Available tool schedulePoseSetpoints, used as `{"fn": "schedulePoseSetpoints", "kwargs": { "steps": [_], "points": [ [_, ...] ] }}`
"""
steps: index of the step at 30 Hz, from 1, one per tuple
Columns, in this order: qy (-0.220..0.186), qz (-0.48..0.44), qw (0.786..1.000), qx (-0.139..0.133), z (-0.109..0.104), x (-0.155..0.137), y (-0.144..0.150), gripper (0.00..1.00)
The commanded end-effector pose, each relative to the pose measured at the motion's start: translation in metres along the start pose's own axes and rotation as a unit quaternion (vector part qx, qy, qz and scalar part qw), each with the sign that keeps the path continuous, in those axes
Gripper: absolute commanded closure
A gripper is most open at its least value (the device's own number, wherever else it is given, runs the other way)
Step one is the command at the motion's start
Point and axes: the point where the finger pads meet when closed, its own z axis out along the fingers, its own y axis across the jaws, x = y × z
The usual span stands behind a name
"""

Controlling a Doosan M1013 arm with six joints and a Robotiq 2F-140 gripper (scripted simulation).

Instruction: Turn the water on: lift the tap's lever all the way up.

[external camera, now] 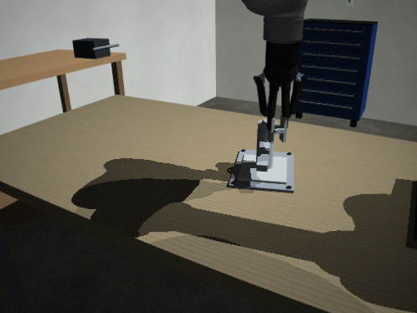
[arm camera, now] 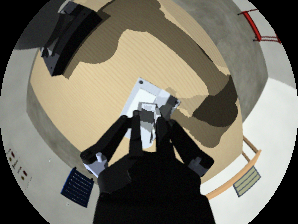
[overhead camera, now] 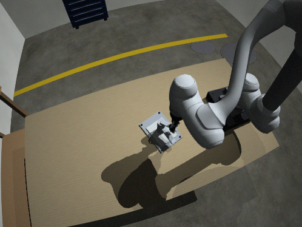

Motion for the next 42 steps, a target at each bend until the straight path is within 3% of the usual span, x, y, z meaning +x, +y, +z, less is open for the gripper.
{"fn": "schedulePoseSetpoints", "kwargs": {
  "steps": [1, 12, 42],
  "points": [
    [0.0, 0.0, 1.0, 0.0, -0.005, -0.001, 0.0, 1.0],
    [0.0, 0.0, 1.0, 0.0, -0.024, -0.01, 0.0, 1.0],
    [0.0, 0.0, 1.0, 0.0, -0.025, -0.011, 0.0, 1.0]
  ]
}}
